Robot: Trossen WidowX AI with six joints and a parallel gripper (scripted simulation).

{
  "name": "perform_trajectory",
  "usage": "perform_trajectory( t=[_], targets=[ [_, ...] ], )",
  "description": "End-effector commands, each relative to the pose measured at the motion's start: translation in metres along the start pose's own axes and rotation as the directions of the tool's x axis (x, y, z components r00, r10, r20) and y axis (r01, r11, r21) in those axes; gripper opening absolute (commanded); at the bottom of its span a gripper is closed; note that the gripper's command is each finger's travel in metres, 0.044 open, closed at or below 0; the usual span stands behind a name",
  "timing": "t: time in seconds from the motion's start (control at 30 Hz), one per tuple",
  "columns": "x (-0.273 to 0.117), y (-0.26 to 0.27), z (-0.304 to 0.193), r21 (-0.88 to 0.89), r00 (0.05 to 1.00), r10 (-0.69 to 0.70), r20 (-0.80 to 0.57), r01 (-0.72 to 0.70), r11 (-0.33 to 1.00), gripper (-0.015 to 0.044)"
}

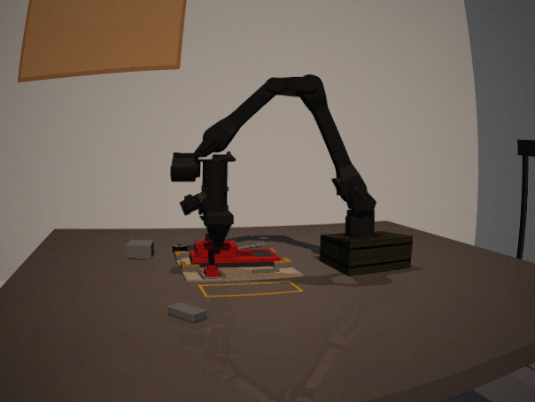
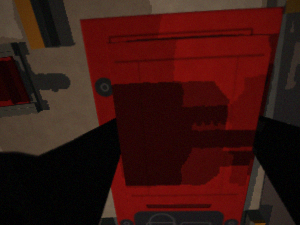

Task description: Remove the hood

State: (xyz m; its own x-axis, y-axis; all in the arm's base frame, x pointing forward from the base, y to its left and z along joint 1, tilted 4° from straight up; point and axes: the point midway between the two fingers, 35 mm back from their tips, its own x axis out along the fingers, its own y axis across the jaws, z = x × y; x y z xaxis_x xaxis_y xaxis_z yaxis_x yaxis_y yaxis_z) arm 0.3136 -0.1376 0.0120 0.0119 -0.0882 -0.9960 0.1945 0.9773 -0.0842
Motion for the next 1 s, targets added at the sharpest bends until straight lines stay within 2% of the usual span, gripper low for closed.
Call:
perform_trajectory(
  t=[0.0, 0.37, 0.97],
  targets=[
    [0.000, 0.000, 0.000, 0.001, 1.000, -0.002, 0.001, 0.002, 1.000, 0.0295],
    [-0.006, 0.000, 0.001, 0.001, 1.000, -0.001, 0.001, 0.001, 1.000, 0.0006],
    [-0.017, 0.000, 0.001, 0.000, 1.000, -0.001, 0.001, 0.001, 1.000, 0.0000]
  ],
)
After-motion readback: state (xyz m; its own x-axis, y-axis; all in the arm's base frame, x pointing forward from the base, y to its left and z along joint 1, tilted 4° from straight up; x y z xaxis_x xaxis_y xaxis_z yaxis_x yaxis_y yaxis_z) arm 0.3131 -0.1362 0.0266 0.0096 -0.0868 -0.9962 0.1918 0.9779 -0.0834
